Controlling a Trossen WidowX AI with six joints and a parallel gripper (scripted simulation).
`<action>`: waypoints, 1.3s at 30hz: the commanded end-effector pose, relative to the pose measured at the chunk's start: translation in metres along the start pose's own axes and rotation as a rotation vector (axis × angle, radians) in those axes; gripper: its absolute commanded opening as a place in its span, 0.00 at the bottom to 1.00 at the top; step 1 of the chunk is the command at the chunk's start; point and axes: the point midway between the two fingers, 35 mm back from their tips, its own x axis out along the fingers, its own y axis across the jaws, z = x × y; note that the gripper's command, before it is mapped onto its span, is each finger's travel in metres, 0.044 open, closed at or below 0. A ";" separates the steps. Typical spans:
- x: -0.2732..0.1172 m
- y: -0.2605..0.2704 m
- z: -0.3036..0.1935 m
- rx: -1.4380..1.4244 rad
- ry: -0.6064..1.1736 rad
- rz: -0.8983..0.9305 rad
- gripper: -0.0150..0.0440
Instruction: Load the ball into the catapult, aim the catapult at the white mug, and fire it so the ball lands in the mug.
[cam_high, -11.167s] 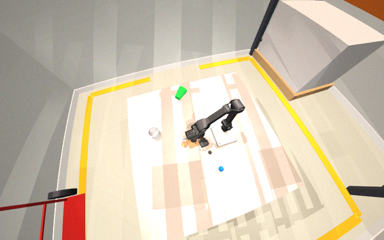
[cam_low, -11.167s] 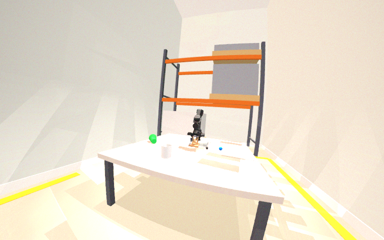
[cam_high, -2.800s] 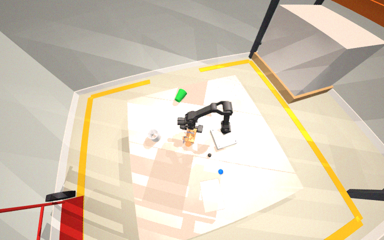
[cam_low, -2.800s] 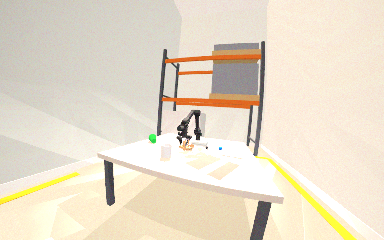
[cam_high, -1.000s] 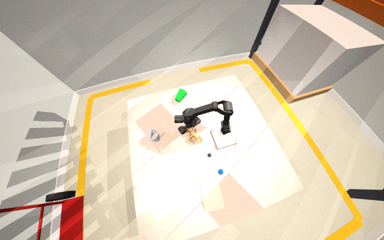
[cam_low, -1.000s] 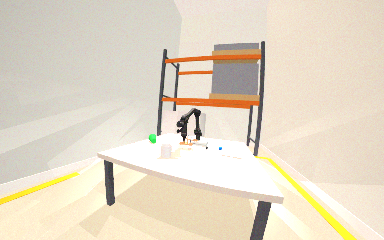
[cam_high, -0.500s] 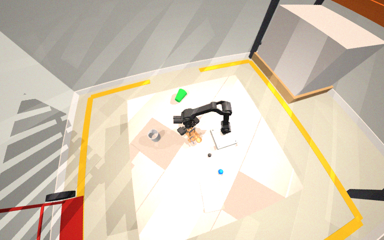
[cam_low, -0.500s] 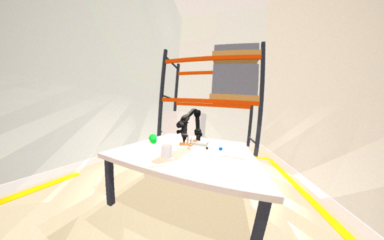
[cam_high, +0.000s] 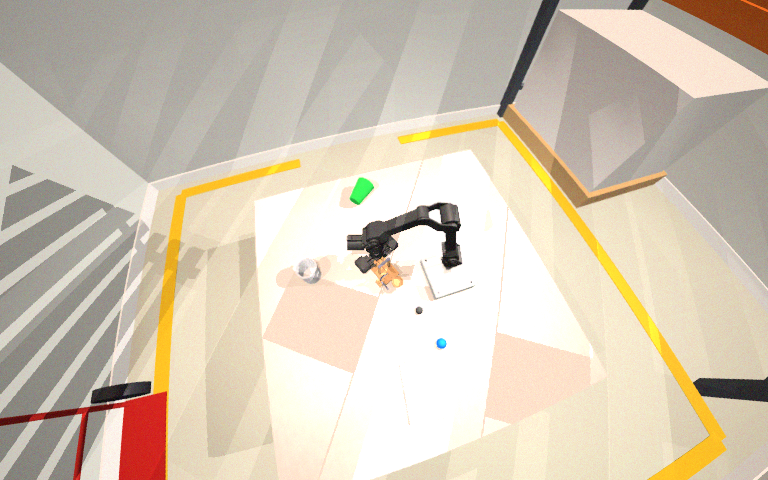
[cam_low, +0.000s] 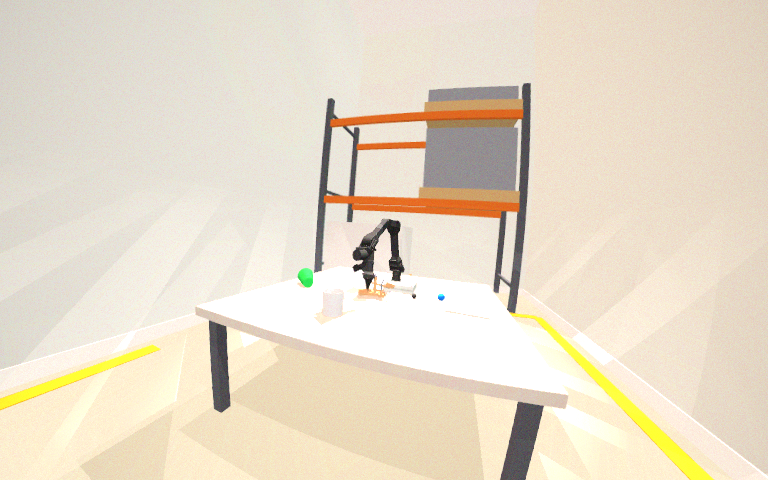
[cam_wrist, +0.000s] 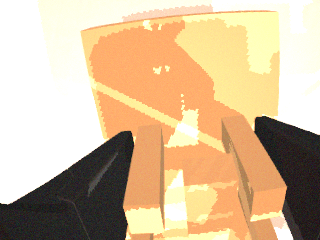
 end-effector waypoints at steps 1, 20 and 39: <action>0.006 0.000 0.000 -0.005 -0.002 0.002 0.25; 0.016 0.000 0.000 -0.001 0.000 0.000 0.43; -0.084 0.000 0.000 -0.001 -0.001 0.001 1.00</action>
